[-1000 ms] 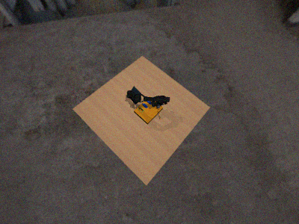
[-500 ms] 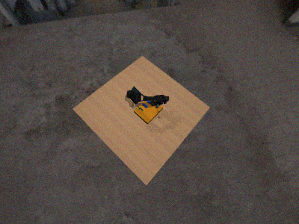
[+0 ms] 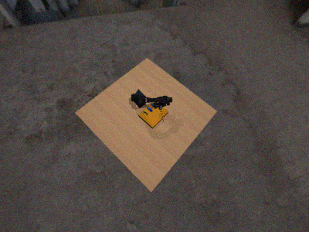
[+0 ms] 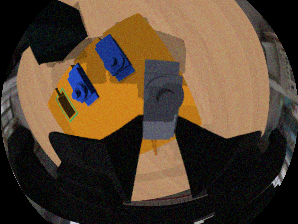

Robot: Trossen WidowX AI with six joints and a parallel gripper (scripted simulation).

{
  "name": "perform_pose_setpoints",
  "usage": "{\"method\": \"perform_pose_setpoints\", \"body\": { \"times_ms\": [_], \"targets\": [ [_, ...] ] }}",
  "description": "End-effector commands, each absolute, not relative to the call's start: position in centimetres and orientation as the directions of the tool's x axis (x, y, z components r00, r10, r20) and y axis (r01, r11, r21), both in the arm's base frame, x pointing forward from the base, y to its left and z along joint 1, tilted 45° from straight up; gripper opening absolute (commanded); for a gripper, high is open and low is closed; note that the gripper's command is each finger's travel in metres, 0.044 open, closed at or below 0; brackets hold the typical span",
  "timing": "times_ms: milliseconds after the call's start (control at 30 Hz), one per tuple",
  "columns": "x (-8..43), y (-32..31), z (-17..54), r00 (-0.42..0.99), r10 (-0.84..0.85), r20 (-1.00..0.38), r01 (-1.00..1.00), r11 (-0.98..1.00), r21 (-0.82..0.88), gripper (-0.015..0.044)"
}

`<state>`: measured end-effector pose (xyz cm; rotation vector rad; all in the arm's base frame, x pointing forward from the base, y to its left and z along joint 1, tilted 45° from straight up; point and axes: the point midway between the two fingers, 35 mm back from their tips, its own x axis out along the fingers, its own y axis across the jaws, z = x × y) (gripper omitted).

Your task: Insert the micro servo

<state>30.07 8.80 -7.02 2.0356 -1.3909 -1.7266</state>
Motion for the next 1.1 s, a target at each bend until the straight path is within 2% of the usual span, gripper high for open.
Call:
{"method": "perform_pose_setpoints", "body": {
  "times_ms": [0, 800, 1067],
  "targets": [
    [30.2, 7.6, -5.5, -0.071, -0.696, -0.714, -0.55, -0.57, 0.61, 0.0],
    [30.3, -2.8, 4.5, -0.073, -0.702, -0.708, -0.549, -0.565, 0.616, 0.0],
    [30.3, -3.0, 4.8, -0.072, -0.702, -0.709, -0.595, -0.54, 0.595, 0.0]
  ]
}}
